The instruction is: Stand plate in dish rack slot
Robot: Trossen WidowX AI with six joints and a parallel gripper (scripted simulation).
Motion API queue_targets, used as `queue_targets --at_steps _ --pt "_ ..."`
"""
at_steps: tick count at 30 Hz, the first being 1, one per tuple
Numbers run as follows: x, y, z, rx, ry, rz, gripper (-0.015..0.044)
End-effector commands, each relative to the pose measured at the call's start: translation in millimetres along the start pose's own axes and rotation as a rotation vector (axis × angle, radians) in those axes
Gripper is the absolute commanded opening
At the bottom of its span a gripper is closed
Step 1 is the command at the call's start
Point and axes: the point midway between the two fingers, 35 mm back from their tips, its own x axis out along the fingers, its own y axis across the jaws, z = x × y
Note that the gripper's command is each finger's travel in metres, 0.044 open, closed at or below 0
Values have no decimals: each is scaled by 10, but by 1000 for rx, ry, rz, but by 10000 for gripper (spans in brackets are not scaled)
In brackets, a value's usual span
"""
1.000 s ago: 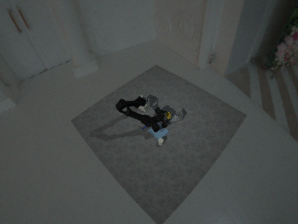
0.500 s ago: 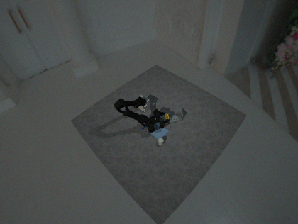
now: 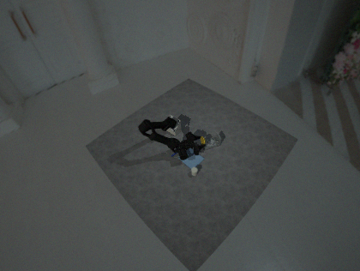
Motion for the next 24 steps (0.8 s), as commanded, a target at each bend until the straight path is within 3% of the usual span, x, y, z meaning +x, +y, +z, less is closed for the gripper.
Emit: queue_targets --at_steps 1,24 --pt "75 30 -4 16 1 13 0" --pt "319 -1 17 -5 -1 1 0"
